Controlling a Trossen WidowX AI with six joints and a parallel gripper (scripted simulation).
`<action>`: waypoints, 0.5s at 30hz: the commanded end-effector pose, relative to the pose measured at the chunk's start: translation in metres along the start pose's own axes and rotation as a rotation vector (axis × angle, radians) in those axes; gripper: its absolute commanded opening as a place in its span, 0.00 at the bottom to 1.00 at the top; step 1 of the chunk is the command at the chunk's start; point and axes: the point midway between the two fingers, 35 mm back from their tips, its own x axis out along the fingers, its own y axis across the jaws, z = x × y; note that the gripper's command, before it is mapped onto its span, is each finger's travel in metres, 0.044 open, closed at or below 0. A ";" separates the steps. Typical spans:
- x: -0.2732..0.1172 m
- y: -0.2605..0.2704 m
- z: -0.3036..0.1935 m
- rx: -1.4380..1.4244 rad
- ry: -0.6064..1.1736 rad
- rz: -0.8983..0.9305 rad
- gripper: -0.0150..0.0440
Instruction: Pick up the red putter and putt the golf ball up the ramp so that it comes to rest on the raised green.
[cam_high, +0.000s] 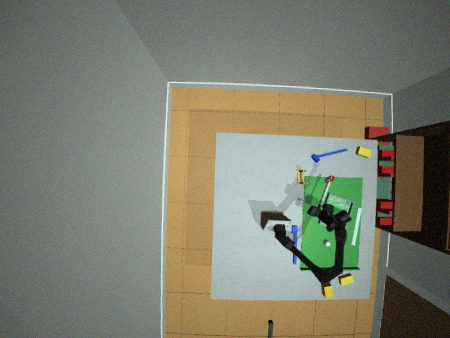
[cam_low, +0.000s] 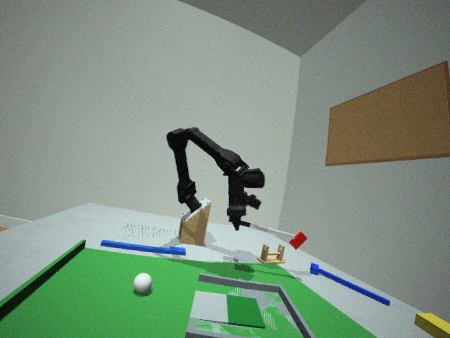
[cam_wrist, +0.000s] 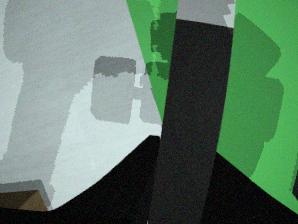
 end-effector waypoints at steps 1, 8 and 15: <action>-0.012 -0.016 -0.021 0.143 0.001 -0.022 0.25; -0.025 -0.037 -0.058 0.368 0.017 -0.046 0.25; -0.036 -0.053 -0.097 0.593 0.034 -0.074 0.25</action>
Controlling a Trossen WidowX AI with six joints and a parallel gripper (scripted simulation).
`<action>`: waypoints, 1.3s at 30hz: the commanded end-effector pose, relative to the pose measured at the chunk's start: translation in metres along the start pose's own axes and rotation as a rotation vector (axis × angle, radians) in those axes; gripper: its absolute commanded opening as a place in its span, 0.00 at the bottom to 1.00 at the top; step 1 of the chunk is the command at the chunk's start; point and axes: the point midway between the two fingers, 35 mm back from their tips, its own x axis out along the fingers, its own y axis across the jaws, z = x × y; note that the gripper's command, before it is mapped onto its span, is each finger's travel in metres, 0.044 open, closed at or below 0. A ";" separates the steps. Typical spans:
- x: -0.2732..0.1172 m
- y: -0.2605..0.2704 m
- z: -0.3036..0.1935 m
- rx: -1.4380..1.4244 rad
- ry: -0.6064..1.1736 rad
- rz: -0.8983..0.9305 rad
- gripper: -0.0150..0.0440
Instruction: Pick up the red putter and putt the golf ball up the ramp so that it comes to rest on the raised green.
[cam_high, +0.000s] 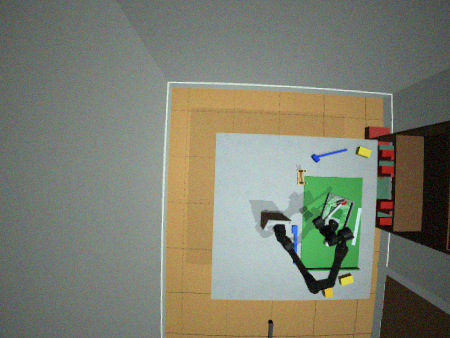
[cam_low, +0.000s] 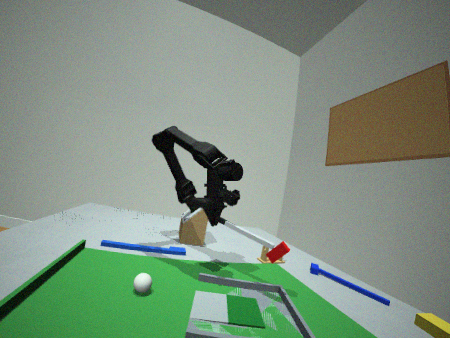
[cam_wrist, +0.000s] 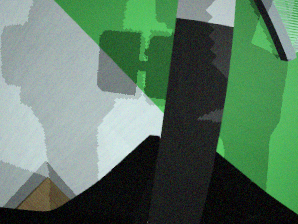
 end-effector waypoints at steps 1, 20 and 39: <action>-0.008 -0.020 -0.018 0.144 0.001 -0.024 0.25; -0.026 -0.082 -0.114 0.753 0.050 -0.129 0.25; -0.023 -0.097 -0.157 0.990 0.068 -0.183 0.25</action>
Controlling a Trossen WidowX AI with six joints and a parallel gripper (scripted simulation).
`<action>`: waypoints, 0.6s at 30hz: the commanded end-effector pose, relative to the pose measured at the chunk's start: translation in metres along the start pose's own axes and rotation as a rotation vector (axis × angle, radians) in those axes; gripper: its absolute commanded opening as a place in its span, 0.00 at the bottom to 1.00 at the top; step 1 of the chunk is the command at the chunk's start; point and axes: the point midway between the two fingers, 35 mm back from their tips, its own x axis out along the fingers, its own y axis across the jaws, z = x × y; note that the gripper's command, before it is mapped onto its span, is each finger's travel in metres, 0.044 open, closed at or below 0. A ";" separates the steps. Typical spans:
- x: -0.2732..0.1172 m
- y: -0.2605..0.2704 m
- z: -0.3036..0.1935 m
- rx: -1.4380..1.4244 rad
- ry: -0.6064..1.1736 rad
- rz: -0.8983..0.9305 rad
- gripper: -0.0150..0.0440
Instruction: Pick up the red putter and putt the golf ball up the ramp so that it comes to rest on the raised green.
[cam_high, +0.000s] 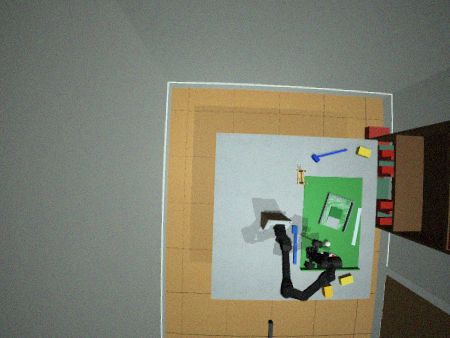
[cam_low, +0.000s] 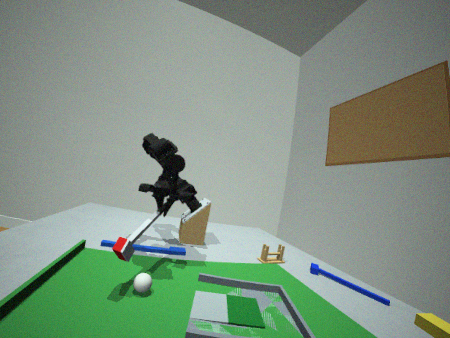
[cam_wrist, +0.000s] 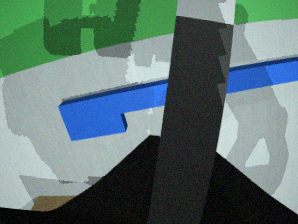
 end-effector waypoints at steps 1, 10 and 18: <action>0.008 -0.002 0.000 0.005 -0.008 -0.005 0.25; 0.036 -0.003 -0.001 0.005 -0.009 -0.008 0.25; 0.045 -0.003 0.000 0.005 -0.009 -0.008 0.25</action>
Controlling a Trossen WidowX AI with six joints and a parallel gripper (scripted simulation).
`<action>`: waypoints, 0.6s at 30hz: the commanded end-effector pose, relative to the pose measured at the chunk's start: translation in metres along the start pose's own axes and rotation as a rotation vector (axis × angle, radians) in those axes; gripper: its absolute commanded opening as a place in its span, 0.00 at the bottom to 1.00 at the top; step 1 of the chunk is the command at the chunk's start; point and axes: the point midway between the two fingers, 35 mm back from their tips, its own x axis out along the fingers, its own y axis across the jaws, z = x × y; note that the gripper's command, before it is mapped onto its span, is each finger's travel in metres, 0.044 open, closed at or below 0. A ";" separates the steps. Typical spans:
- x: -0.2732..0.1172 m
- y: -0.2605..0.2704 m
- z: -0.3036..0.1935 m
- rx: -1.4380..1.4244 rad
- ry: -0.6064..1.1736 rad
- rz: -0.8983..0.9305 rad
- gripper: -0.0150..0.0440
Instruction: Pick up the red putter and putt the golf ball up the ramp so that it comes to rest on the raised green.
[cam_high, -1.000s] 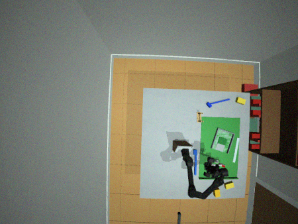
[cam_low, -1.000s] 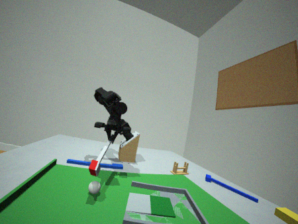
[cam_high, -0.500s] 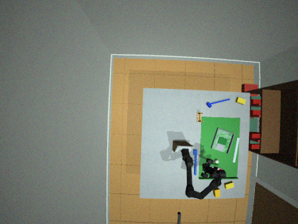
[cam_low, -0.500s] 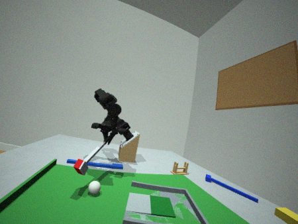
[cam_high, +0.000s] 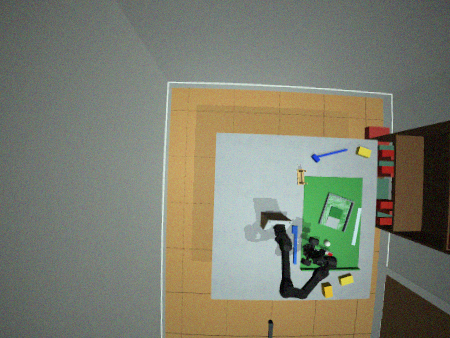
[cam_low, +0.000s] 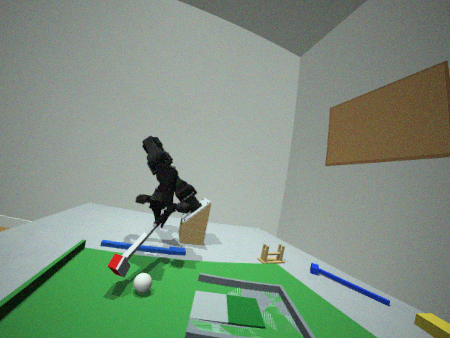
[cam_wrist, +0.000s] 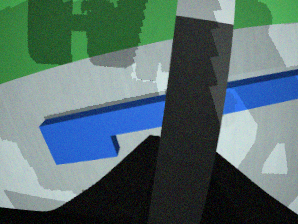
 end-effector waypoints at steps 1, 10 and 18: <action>0.006 0.000 0.000 -0.005 -0.004 -0.004 0.25; 0.021 -0.001 -0.001 -0.005 -0.005 -0.006 0.25; 0.021 -0.002 0.001 0.003 -0.007 -0.009 0.25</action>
